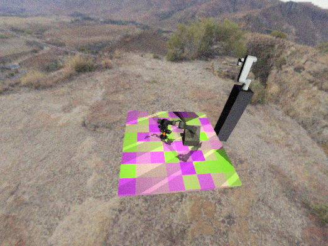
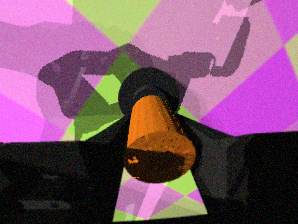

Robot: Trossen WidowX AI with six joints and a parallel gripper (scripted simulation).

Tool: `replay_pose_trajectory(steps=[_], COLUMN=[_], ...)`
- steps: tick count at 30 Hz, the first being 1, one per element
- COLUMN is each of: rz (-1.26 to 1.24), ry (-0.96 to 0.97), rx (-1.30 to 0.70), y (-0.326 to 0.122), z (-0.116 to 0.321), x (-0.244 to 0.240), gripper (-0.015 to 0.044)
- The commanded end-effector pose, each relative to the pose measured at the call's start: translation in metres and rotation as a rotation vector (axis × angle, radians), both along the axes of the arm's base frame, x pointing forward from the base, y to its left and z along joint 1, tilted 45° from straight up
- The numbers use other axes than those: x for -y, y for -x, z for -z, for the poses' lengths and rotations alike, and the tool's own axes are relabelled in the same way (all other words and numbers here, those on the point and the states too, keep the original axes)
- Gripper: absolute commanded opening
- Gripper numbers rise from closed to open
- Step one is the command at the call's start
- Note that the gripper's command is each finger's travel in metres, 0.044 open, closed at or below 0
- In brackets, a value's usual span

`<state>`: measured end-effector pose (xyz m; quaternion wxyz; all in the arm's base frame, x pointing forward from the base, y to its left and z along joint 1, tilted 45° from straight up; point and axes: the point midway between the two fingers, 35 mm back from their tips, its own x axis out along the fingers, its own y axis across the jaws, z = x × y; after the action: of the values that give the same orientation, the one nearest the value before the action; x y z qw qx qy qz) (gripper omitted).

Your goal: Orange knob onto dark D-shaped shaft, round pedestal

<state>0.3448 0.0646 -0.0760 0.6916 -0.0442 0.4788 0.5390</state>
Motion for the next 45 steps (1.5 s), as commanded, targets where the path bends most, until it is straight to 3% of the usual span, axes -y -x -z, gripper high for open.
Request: replay_pose_trajectory(steps=[1,23,31,45], rz=[-0.008,-0.008,-0.156,-0.156], ry=[-0.001,-0.001,-0.009,-0.009], rx=[0.011,0.011,0.158,0.158], y=[-0.0013,0.0000,-0.0011,0.0003], z=[-0.0008,-0.0020,-0.0007,0.0011], x=[0.0002,0.0018,0.0003,-0.0009], gripper=[0.0000,0.0000,0.0000,0.0000])
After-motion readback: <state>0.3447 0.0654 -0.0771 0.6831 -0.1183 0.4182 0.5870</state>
